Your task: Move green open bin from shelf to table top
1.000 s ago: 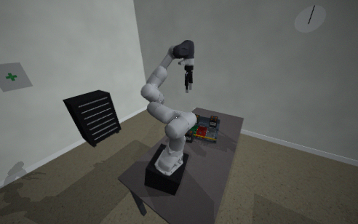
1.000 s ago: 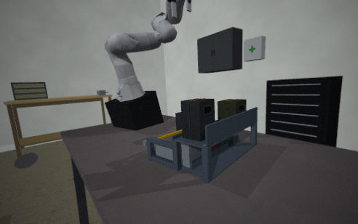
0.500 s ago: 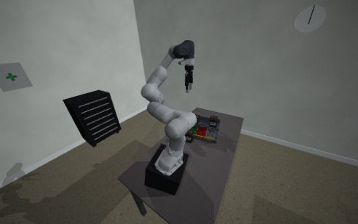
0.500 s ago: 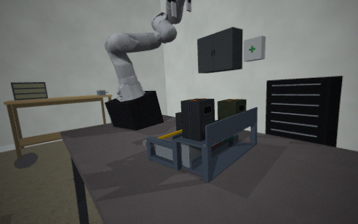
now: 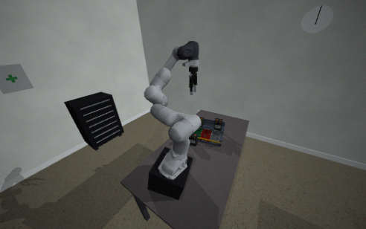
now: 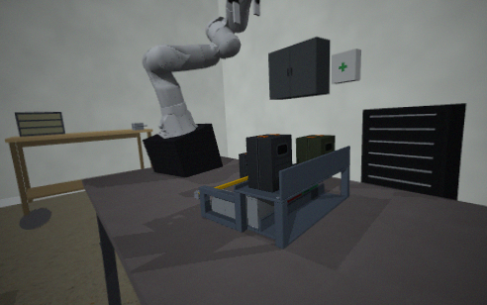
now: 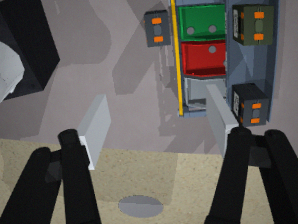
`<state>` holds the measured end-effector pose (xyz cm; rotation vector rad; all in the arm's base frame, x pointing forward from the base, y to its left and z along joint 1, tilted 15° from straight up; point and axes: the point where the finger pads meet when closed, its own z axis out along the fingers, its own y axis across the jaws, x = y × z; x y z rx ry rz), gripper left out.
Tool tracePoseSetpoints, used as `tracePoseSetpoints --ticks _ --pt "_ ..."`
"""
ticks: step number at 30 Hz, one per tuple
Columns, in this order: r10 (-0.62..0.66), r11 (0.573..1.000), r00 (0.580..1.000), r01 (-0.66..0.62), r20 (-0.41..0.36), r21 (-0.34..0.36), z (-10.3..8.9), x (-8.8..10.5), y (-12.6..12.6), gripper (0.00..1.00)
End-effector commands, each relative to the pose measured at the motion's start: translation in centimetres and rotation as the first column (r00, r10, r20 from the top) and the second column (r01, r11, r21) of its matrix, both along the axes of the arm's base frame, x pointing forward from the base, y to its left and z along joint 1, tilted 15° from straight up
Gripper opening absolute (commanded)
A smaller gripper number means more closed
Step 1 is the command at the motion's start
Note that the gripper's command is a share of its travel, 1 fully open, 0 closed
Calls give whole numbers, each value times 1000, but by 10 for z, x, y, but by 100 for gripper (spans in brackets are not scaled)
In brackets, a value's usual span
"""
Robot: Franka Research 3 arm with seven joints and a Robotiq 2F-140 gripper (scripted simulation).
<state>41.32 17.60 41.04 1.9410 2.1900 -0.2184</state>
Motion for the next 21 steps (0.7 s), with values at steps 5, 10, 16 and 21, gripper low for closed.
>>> tracePoseSetpoints --ticks 5,10,16,21 --pt "2 1000 1000 -2 -1 -1 -19 1 -5 57" --pt "5 1000 1000 -5 -2 -2 -48 3 -12 57" --pt "5 1000 1000 -5 -2 -2 -48 3 -12 57" --pt "-7 1000 1000 7 -3 -1 -58 2 -15 57"
